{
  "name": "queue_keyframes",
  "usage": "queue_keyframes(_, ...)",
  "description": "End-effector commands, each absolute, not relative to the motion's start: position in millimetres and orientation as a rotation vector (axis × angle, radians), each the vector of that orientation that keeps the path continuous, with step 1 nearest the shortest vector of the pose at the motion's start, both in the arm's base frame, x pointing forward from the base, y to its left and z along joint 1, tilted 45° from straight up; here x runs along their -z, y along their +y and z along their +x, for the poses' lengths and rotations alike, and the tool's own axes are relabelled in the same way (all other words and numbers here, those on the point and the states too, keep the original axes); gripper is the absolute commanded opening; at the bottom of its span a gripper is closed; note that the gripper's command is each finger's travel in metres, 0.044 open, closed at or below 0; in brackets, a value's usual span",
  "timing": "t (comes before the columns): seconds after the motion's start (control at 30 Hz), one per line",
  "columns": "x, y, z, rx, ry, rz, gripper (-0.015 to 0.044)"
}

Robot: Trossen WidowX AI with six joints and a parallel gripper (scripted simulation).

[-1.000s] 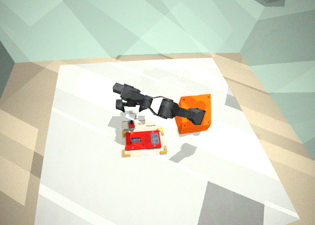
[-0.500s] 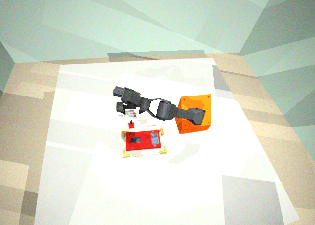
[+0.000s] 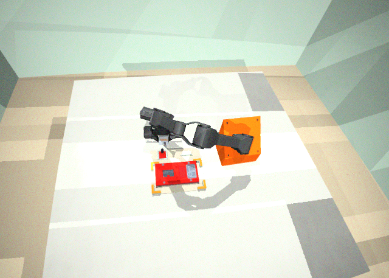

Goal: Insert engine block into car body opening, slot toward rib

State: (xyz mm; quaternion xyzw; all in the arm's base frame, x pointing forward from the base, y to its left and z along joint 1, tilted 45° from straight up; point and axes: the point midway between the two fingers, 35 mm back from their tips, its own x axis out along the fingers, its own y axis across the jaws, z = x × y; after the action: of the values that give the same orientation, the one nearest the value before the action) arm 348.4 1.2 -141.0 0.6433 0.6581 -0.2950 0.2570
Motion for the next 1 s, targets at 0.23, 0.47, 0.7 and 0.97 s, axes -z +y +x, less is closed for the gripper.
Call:
queue_keyframes(0.23,129.6,-12.2,351.5,0.809,1.786,1.749,0.0)
queue_keyframes(0.47,115.1,-27.9,354.5,0.811,1.783,1.748,0.0)
queue_keyframes(0.7,99.8,-43.4,356.1,0.812,1.782,1.747,0.0)
queue_keyframes(0.97,81.4,-61.0,356.3,0.813,1.782,1.747,0.0)
